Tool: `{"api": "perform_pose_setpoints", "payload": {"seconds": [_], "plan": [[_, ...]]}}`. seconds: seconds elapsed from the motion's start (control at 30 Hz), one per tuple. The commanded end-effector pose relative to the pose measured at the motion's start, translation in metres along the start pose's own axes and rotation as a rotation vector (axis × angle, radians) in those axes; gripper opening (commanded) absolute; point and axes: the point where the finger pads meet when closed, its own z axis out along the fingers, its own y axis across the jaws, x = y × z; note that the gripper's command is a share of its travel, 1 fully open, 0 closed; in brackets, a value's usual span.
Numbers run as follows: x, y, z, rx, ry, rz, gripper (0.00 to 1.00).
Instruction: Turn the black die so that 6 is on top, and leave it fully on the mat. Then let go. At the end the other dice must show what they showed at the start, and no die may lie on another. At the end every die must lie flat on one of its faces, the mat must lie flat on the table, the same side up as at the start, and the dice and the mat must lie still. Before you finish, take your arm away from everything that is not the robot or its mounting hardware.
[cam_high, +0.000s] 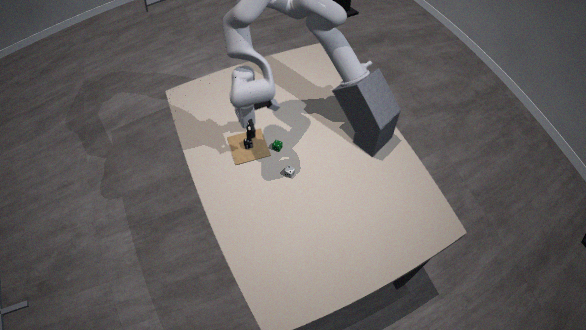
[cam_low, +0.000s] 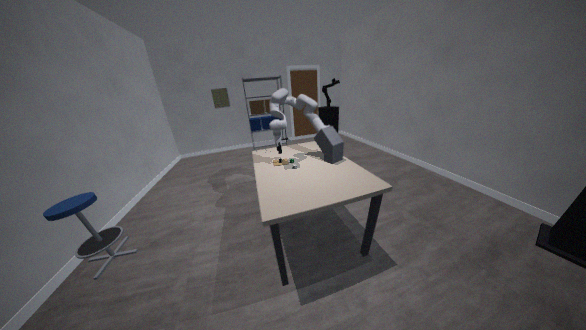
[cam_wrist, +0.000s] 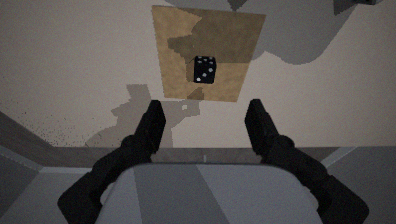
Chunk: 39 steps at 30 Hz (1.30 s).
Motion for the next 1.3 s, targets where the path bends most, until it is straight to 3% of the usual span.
{"api": "perform_pose_setpoints", "payload": {"seconds": [0.0, 1.27], "plan": [[-0.0006, 0.0002, -0.0004, -0.002, 0.001, -0.141, 1.00], [0.0015, 0.0005, 0.0031, -0.002, 0.000, -1.339, 1.00]]}}
